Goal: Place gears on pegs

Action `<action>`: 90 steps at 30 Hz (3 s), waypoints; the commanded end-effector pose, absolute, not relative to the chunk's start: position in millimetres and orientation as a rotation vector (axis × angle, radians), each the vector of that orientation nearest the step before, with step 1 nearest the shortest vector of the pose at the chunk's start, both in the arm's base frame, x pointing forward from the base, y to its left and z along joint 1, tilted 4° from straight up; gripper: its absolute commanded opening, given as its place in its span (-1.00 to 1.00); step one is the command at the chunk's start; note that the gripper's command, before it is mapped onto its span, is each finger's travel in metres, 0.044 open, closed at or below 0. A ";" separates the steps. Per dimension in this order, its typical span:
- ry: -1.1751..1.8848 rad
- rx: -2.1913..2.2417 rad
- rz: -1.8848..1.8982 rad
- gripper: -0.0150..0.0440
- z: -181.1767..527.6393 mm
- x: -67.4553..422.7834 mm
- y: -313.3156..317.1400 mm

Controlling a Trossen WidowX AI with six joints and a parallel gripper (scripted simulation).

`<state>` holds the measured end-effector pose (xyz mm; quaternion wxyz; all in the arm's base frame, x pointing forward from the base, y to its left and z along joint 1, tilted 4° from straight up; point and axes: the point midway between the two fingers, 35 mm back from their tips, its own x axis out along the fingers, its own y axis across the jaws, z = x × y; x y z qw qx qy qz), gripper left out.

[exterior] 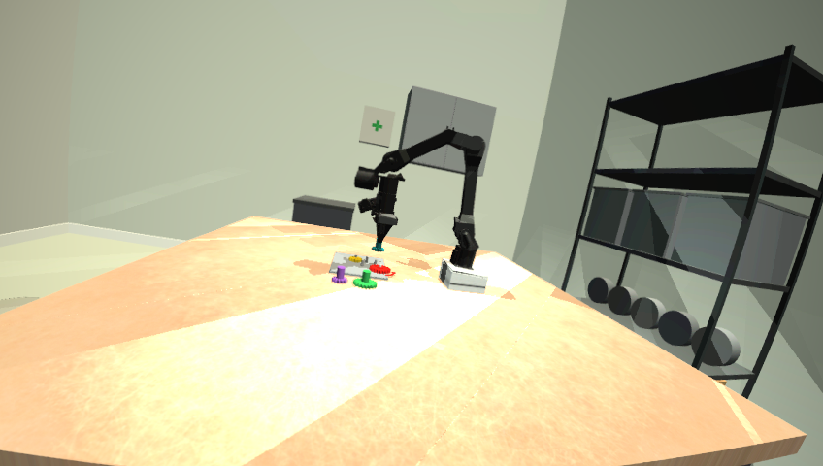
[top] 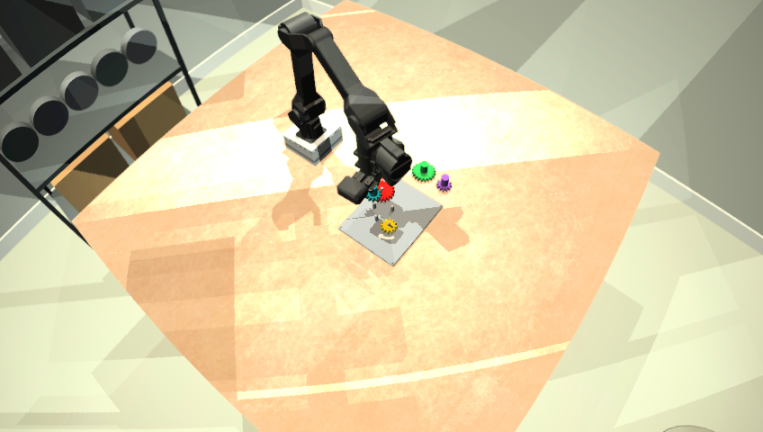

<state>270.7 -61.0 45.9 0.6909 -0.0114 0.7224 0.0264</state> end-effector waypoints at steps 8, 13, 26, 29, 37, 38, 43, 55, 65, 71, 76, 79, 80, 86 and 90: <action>1.614 -0.033 0.060 -0.49 46.6 271.1 -61.8; 1.613 -0.058 0.085 -0.49 44.5 271.3 -61.6; 1.601 -0.205 0.239 -0.49 26.1 269.9 -61.7; 1.603 -0.191 0.225 -0.49 22.3 270.0 -61.8; 1.612 -0.074 0.102 -0.49 11.5 269.9 -61.1; 1.613 -0.053 0.080 -0.49 9.9 269.7 -61.0; 1.615 0.049 -0.026 -0.49 2.2 268.9 -60.9; 1.614 0.111 -0.091 -0.49 1.4 269.3 -61.5; 1.611 -0.096 0.125 -0.49 -0.8 268.6 -60.6; 1.600 -0.215 0.250 -0.49 -2.4 268.3 -61.3; 1.599 -0.221 0.256 -0.49 -3.9 268.9 -61.5; 1.601 -0.204 0.238 -0.22 -3.5 268.9 -61.4; 1.603 -0.192 0.226 -0.14 -3.2 268.9 -61.4; 1.609 -0.121 0.151 -0.02 3.0 269.3 -61.4; 1.612 -0.072 0.100 -0.02 26.4 270.9 -61.8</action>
